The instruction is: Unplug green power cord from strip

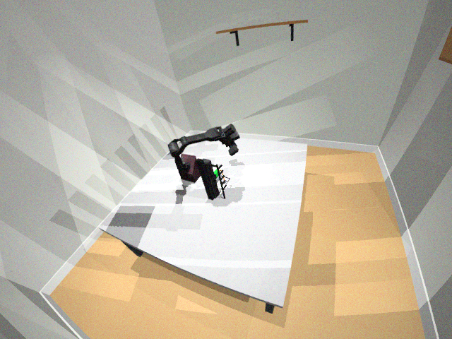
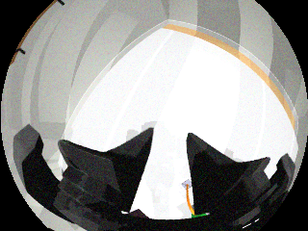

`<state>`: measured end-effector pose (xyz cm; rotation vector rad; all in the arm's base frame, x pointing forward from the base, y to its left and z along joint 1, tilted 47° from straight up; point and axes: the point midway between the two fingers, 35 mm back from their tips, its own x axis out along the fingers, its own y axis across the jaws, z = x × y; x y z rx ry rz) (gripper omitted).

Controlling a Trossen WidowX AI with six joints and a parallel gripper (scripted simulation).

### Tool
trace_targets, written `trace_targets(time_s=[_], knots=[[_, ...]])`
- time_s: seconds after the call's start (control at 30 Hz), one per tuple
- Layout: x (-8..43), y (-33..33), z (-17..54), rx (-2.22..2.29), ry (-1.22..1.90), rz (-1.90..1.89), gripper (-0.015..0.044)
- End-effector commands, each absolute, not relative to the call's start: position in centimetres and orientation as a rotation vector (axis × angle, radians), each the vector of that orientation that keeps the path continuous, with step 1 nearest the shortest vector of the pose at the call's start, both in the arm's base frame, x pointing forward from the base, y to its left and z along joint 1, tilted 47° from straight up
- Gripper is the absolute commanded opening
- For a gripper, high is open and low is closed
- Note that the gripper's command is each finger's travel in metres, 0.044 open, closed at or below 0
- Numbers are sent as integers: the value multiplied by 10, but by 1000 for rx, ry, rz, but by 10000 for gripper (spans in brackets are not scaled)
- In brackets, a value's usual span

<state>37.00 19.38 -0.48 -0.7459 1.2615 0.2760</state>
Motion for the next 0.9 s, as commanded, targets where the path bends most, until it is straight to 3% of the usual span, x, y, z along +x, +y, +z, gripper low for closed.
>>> trace_targets(time_s=[0.0,0.2,0.87], knots=[[330,123,0,-1221,1503,367,160],[290,61,24,-1673,1784,589,160],[289,54,31,-1685,1793,598,160]])
